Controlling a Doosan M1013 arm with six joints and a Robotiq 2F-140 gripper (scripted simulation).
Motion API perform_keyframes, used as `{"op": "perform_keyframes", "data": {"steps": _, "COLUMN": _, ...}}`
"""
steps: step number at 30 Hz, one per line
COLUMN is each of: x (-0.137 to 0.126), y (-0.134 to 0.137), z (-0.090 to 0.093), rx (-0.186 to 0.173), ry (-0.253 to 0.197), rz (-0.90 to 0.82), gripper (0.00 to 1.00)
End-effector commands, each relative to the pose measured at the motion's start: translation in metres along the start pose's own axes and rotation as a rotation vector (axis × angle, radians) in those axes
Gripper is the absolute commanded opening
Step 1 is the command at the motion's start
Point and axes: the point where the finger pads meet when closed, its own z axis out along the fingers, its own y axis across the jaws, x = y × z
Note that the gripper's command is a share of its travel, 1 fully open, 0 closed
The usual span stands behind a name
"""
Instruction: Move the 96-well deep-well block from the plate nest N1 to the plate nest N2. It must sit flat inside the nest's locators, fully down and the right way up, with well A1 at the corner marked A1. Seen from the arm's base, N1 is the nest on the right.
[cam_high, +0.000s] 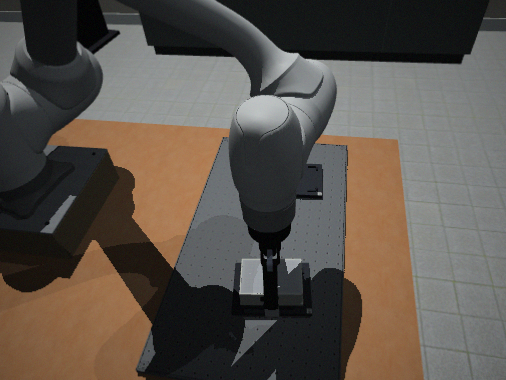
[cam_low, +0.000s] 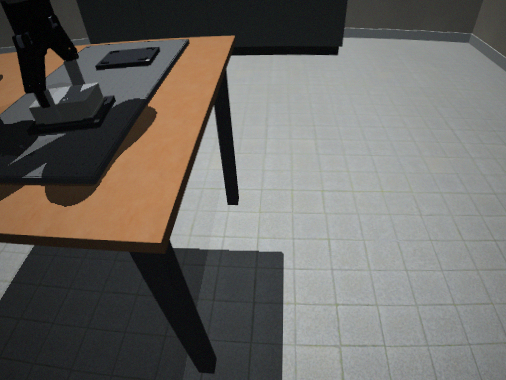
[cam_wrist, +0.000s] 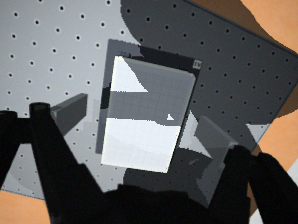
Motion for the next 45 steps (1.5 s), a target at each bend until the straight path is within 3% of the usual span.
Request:
{"op": "perform_keyframes", "data": {"steps": 1, "x": -0.0018, "y": 0.0002, "z": 0.0035, "rx": 0.0, "ry": -0.002, "rz": 0.005, "gripper": 1.0}}
{"op": "perform_keyframes", "data": {"steps": 30, "x": -0.0018, "y": 0.0002, "z": 0.0035, "rx": 0.0, "ry": -0.002, "rz": 0.005, "gripper": 1.0}}
{"op": "perform_keyframes", "data": {"steps": 31, "x": -0.0018, "y": 0.0002, "z": 0.0035, "rx": 0.0, "ry": -0.002, "rz": 0.005, "gripper": 0.0}}
{"op": "perform_keyframes", "data": {"steps": 45, "x": -0.0018, "y": 0.0002, "z": 0.0035, "rx": 0.0, "ry": -0.002, "rz": 0.005, "gripper": 0.0}}
